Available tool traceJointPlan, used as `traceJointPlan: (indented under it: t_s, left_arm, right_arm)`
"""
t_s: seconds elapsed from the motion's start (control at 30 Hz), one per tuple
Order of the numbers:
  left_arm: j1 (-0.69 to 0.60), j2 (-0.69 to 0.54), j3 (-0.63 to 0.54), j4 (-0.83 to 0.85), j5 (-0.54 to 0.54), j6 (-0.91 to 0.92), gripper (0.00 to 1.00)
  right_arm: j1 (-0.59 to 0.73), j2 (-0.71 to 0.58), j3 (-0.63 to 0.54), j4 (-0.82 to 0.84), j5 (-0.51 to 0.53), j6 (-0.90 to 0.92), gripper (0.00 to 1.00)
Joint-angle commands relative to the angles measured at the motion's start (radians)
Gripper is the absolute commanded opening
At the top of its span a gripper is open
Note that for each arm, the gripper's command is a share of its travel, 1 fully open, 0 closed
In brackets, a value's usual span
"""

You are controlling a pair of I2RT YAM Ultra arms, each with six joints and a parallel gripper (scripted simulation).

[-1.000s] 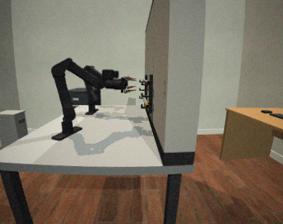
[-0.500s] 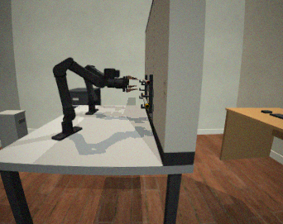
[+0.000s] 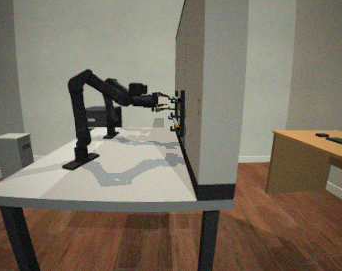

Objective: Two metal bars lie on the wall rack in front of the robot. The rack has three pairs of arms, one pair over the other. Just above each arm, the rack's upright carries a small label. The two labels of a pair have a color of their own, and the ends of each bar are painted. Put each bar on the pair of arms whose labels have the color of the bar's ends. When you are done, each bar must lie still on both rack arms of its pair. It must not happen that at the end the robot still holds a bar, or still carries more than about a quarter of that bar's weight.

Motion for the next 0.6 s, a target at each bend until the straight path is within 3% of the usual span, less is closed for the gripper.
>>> traceJointPlan:
  t_s: [0.0,0.57]
  left_arm:
    - [0.015,0.021,0.048,0.017,0.012,0.0,0.64]
    - [0.035,0.099,0.115,0.028,0.031,0.0,0.64]
  right_arm:
    - [-0.013,0.013,0.05,0.009,-0.018,0.003,0.64]
    - [-0.044,0.082,0.116,0.012,-0.048,0.003,0.64]
